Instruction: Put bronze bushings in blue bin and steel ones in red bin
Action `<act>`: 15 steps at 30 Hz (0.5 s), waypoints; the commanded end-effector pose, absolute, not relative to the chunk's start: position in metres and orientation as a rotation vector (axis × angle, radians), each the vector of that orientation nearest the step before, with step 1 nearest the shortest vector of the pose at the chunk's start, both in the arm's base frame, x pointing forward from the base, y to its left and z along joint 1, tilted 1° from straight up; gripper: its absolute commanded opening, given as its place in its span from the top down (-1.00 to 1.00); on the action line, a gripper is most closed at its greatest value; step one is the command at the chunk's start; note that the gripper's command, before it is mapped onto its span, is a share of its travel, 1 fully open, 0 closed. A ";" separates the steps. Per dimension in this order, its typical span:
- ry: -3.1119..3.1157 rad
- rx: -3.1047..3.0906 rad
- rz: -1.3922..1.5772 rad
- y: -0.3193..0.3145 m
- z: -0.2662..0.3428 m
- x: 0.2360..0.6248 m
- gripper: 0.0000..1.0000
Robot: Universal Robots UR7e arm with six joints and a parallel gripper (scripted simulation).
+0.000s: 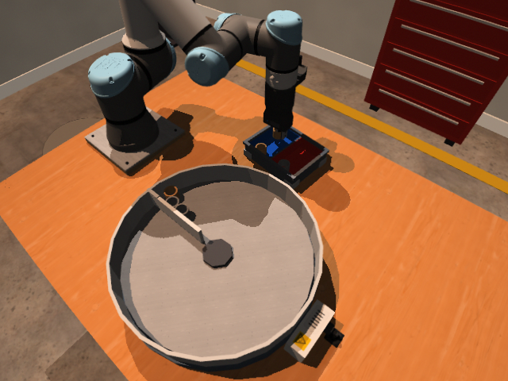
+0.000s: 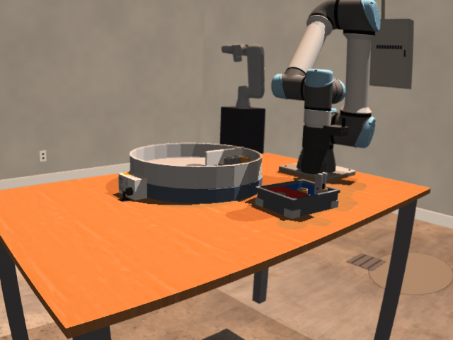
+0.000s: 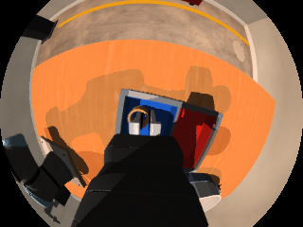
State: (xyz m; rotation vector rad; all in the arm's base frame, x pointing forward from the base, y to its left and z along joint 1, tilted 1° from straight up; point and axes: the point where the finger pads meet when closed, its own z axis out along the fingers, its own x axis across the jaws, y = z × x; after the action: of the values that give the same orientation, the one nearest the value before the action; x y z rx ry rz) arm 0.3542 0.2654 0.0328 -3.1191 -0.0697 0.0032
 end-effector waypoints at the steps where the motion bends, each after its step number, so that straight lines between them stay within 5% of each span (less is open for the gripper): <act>1: -0.070 -3.119 0.001 0.266 0.031 0.355 1.00; 15: -0.070 -3.119 0.001 0.266 0.026 0.355 1.00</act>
State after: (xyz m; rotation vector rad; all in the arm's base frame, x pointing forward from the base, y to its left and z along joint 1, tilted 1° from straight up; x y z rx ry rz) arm 0.3543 0.2656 0.0259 -3.1191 -0.0697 0.0031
